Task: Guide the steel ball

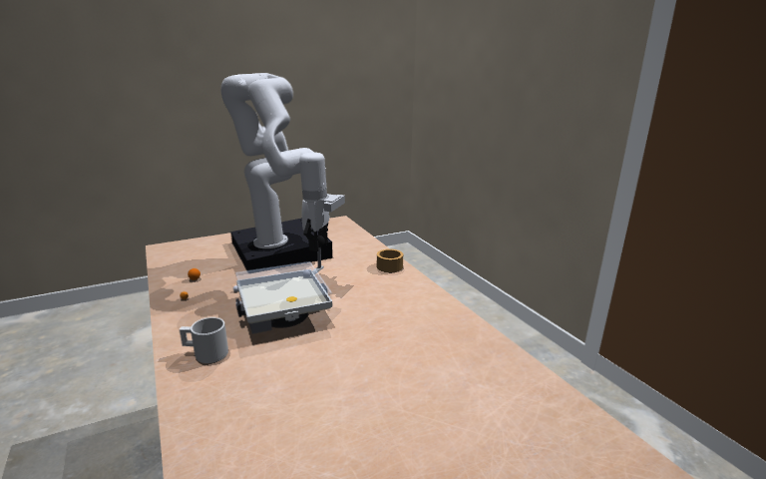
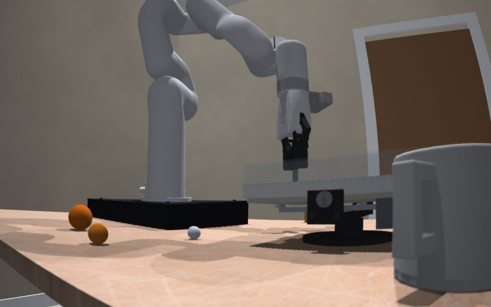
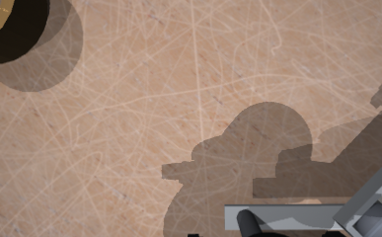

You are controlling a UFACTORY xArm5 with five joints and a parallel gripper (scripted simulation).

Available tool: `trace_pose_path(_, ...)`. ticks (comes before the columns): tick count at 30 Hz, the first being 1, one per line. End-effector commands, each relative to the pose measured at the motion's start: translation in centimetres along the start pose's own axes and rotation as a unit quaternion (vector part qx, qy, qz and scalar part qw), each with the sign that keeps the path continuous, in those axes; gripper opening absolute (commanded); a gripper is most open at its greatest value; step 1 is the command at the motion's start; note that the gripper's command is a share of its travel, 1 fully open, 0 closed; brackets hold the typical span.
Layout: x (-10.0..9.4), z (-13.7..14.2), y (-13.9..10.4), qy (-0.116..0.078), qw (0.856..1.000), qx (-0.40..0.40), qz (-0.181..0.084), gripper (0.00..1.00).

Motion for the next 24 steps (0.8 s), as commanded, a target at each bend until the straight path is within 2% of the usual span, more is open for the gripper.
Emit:
trace_pose_path(1,-0.10,0.05,0.08,-0.001,1.000,0.000,0.001,0.62)
trace_pose_path(8,-0.10,0.05,0.08,-0.001,1.000,0.000,0.001,0.62)
trace_pose_path(9,-0.10,0.05,0.08,-0.001,1.000,0.000,0.001,0.00)
trace_pose_path(24,-0.10,0.05,0.08,-0.001,1.000,0.000,0.001,0.00)
Point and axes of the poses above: the point where the finger pads meet when closed, its own x axis out along the fingers, its own z axis across the jaws, y = z × x, the point moved 6 cm from there along -x, back along the fingers, and after that the axes turned 9 degrees about -x, right-handed, at the moved point
